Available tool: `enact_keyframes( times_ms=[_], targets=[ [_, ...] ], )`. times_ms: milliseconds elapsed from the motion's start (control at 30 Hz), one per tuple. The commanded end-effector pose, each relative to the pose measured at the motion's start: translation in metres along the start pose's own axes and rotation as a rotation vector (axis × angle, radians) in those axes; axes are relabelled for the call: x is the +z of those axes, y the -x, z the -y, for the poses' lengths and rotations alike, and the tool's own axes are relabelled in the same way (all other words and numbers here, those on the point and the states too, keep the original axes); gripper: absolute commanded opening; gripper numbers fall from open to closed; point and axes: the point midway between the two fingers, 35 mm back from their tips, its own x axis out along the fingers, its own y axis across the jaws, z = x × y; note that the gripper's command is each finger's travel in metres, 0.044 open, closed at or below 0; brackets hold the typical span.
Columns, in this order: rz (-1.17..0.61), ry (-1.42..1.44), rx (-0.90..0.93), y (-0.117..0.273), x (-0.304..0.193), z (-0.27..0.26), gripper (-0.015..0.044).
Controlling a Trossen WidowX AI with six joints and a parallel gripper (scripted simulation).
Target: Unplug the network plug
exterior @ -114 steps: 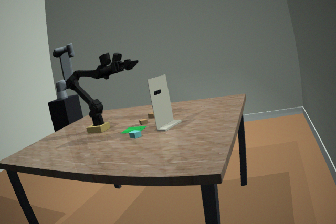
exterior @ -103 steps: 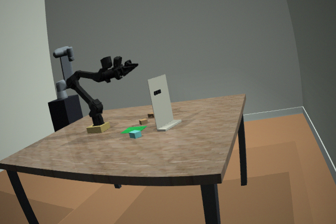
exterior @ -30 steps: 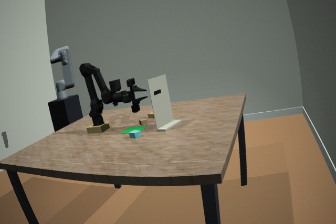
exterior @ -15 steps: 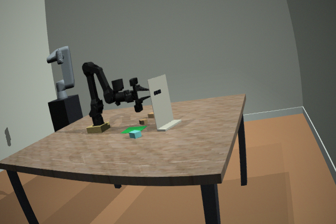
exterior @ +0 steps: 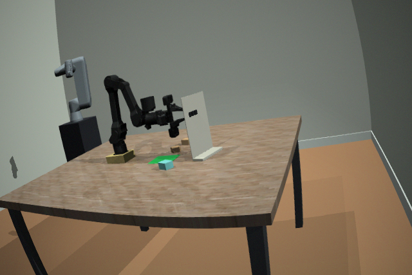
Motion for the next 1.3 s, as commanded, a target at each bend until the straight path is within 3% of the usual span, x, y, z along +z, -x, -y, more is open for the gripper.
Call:
enact_keyframes(
  times_ms=[0,333,1100,1267],
  targets=[
    [-0.002,0.002,0.008,-0.008,0.002,-0.002,0.0156],
    [-0.002,0.002,0.009,-0.019,0.005,-0.001,0.0156],
    [-0.002,0.002,0.009,-0.019,0.005,-0.001,0.0003],
    [-0.002,0.002,0.009,-0.018,0.005,-0.001,0.0000]
  ],
)
